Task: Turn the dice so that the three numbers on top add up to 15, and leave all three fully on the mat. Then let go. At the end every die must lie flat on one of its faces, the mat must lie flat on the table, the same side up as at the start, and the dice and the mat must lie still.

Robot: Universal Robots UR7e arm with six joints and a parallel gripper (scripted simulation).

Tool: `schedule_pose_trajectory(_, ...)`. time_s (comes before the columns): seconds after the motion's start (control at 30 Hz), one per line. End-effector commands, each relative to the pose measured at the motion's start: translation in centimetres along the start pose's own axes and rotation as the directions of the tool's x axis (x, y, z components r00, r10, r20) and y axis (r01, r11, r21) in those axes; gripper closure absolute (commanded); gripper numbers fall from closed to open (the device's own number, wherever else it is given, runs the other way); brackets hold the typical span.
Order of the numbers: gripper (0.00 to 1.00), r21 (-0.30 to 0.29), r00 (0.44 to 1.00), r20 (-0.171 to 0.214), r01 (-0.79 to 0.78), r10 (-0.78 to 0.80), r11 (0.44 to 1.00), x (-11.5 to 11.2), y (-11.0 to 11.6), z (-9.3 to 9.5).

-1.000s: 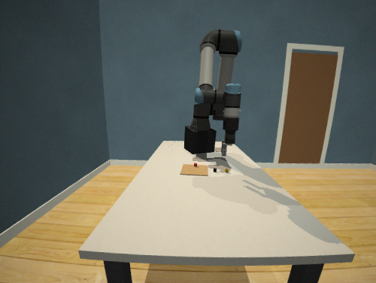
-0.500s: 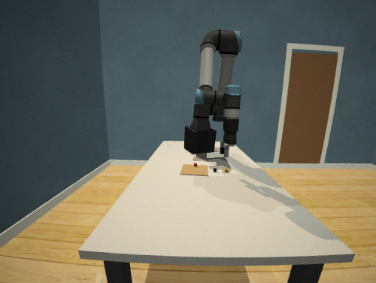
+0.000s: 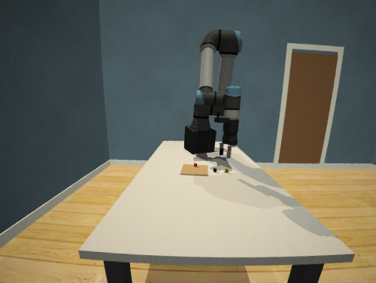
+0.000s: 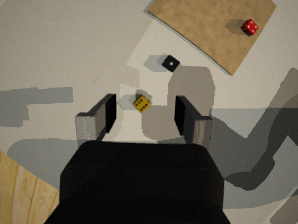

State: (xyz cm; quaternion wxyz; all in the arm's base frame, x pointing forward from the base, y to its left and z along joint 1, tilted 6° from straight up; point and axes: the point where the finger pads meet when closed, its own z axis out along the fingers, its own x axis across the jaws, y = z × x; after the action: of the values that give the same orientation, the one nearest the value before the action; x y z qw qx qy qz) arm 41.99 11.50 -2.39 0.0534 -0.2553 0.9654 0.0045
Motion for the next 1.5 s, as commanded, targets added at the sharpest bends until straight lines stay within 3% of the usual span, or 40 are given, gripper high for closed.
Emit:
schedule_pose_trajectory(0.0,0.0,-0.006,0.985,0.002,0.173,-0.173,0.985,0.0,0.4,0.4)
schedule_pose_trajectory(0.23,0.0,-0.006,0.962,0.002,0.273,-0.273,0.962,-0.1,0.6,0.5)
schedule_pose_trajectory(0.73,0.0,-0.005,0.825,0.004,0.565,-0.565,0.825,-0.3,1.4,1.0)
schedule_pose_trajectory(1.13,0.0,-0.004,0.775,0.004,0.632,-0.632,0.775,-0.3,1.7,1.1)
schedule_pose_trajectory(1.47,0.0,-0.004,0.766,0.004,0.643,-0.643,0.766,-0.3,1.7,1.1)
